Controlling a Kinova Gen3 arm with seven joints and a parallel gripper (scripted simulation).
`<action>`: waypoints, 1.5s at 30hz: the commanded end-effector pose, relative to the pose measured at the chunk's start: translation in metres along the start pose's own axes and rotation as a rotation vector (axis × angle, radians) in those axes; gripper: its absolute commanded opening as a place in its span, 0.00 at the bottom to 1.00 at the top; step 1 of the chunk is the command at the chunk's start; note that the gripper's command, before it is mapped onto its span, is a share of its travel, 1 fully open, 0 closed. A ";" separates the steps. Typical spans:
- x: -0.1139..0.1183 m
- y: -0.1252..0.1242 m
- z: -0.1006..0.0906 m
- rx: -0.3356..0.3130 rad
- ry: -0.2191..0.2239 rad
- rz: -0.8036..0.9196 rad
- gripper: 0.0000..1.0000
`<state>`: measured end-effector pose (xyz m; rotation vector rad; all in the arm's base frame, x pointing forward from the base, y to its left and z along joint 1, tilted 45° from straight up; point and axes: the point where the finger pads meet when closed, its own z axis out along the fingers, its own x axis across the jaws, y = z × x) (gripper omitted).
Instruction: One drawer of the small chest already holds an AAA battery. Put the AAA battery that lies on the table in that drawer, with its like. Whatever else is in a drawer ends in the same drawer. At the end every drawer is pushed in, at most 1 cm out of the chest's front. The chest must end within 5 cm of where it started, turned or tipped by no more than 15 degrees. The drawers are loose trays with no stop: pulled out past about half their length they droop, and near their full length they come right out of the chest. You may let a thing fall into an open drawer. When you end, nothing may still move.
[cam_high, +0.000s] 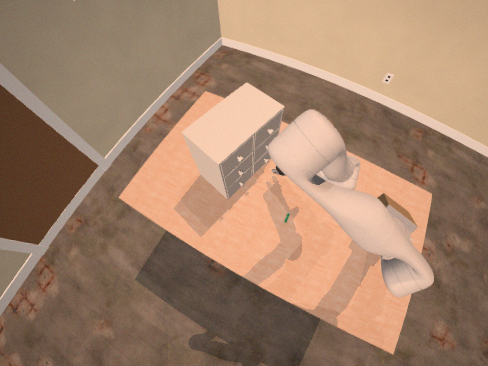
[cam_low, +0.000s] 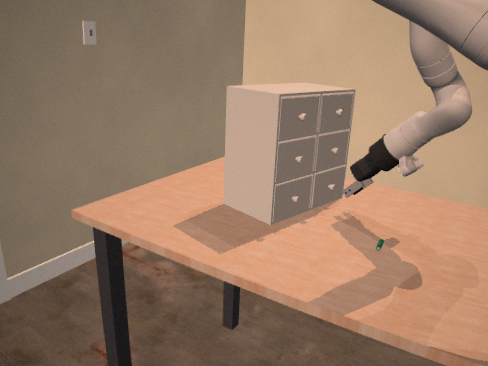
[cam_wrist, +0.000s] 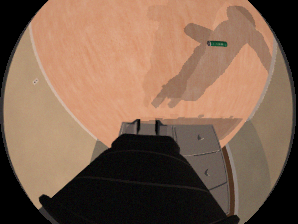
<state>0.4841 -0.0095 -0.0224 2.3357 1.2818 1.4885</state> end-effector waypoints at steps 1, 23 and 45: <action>-0.001 0.009 -0.009 -0.010 -0.003 -0.001 0.67; -0.001 0.035 -0.057 -0.010 -0.003 -0.001 0.67; 0.000 0.035 -0.059 0.003 -0.002 0.000 0.67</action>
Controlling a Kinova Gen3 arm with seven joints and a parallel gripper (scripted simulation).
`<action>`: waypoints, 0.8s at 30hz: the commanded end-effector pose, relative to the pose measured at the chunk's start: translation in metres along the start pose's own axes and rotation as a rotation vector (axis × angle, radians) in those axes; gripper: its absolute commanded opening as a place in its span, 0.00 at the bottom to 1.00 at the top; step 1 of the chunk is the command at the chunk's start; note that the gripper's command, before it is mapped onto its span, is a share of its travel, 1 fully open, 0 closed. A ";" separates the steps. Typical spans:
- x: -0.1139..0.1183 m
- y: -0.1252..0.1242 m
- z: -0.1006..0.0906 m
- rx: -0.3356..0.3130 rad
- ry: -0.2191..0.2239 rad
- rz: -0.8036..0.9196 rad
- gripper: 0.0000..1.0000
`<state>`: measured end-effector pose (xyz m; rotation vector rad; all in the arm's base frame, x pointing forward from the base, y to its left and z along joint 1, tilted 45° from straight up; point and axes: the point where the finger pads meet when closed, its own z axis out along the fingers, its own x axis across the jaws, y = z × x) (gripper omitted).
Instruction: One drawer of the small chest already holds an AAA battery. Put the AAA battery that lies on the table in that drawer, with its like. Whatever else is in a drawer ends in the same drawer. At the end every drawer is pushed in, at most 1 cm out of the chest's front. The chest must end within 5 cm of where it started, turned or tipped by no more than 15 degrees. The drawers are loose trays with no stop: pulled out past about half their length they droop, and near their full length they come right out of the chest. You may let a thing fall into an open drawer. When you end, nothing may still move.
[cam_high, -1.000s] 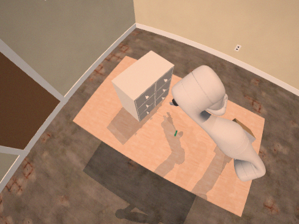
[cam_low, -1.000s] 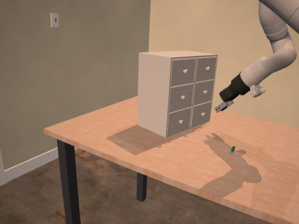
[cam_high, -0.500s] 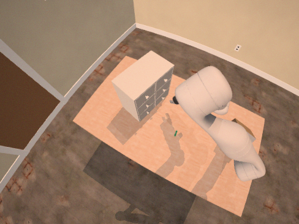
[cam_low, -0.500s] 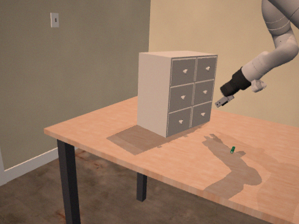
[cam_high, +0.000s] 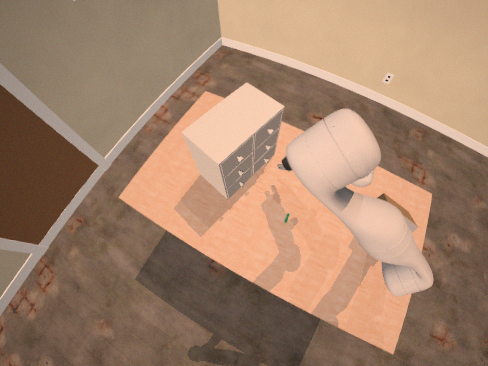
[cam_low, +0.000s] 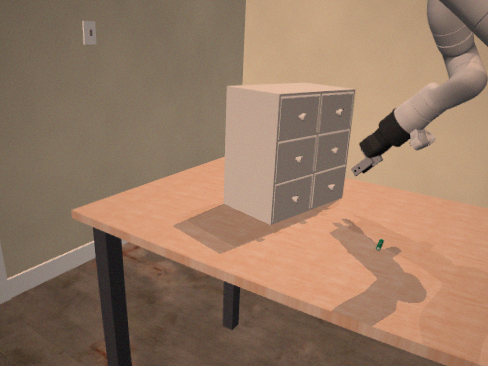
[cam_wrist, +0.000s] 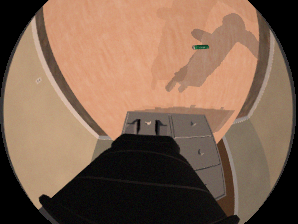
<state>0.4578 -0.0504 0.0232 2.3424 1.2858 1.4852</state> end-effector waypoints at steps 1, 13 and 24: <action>0.000 0.003 -0.001 -0.001 0.000 -0.003 0.67; 0.000 0.004 -0.007 0.033 -0.002 -0.003 0.67; 0.000 0.005 -0.016 0.092 -0.001 -0.003 0.67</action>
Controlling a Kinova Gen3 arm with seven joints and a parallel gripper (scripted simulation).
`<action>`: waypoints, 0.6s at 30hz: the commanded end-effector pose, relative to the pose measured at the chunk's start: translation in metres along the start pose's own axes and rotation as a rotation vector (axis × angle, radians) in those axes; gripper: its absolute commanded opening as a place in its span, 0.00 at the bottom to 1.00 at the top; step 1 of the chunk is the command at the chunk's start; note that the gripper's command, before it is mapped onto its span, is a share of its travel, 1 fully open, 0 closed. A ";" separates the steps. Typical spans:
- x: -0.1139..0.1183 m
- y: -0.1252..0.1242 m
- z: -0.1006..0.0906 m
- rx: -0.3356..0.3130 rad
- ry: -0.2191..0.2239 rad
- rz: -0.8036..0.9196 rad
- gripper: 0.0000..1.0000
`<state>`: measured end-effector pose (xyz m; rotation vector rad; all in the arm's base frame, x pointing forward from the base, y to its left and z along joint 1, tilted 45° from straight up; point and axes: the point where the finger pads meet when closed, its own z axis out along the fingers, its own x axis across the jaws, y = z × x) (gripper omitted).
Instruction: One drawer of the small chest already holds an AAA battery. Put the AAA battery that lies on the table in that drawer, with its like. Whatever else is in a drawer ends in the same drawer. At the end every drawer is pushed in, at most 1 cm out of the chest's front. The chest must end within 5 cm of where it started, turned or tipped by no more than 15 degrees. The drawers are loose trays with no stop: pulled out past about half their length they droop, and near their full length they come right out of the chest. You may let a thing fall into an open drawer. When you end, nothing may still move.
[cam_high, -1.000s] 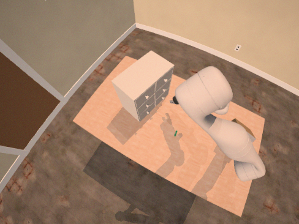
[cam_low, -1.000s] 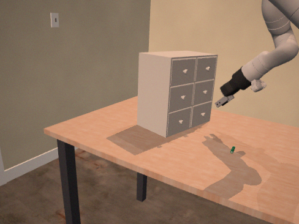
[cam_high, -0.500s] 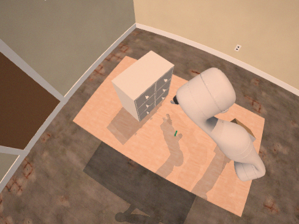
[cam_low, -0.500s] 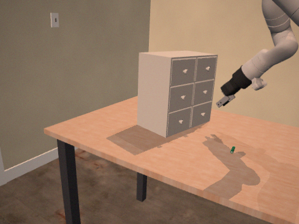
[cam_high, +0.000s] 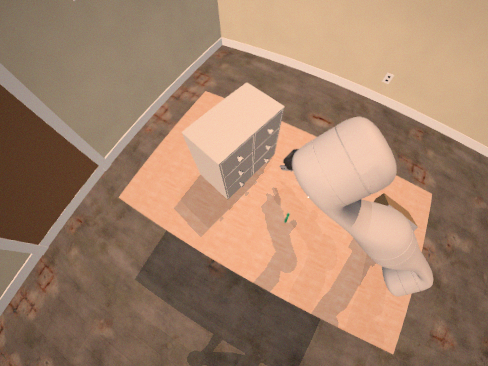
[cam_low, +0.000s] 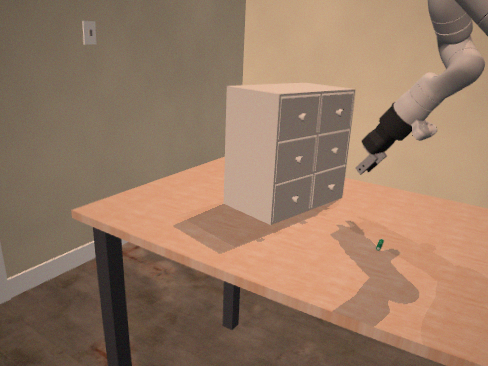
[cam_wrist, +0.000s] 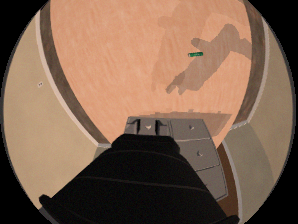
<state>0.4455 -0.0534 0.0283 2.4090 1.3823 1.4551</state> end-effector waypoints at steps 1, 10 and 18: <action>0.001 0.008 -0.004 0.000 0.000 -0.010 0.67; 0.001 0.009 -0.011 0.049 -0.001 -0.010 0.67; 0.001 0.009 -0.021 0.111 -0.001 -0.010 0.67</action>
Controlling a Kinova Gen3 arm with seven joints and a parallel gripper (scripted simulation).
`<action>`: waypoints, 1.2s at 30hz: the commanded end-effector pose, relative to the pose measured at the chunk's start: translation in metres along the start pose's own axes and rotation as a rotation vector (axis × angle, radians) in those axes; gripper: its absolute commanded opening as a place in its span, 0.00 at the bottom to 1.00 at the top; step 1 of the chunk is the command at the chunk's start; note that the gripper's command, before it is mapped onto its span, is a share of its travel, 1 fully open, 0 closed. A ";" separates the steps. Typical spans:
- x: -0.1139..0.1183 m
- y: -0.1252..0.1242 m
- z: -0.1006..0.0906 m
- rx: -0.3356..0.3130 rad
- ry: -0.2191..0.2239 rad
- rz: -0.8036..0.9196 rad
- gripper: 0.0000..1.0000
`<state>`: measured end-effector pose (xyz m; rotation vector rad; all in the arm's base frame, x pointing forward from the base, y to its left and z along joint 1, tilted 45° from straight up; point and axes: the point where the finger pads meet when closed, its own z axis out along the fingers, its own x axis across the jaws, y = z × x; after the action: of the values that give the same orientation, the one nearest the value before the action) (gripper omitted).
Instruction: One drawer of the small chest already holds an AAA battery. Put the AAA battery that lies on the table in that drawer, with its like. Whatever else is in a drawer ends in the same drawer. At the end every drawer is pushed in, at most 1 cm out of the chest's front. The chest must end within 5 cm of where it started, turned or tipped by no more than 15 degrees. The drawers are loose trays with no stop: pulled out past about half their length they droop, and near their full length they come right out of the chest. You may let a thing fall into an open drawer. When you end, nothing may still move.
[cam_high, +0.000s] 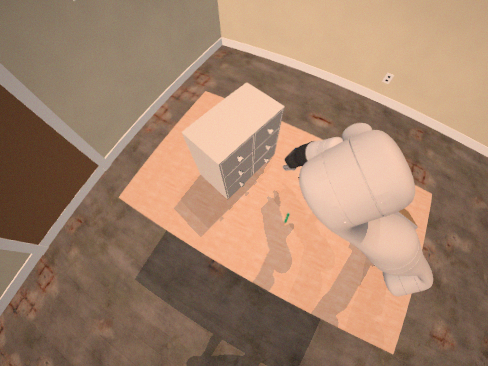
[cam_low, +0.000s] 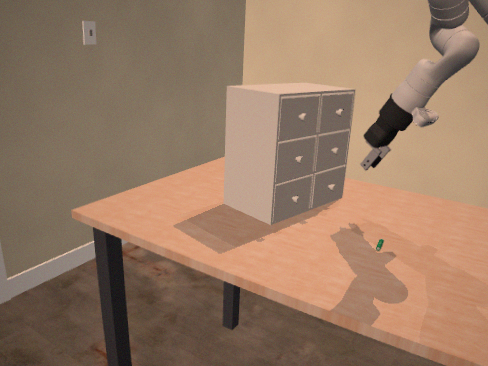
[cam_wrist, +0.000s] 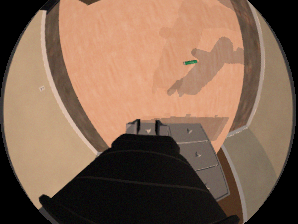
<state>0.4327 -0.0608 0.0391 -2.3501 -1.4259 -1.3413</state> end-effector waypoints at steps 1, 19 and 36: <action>0.000 0.008 -0.004 -0.004 -0.002 -0.012 0.67; 0.000 0.007 -0.024 0.129 -0.003 -0.012 0.67; 0.000 0.006 -0.048 0.281 -0.004 -0.012 0.67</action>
<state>0.4038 -0.0853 0.0695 -2.1714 -1.5086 -1.0565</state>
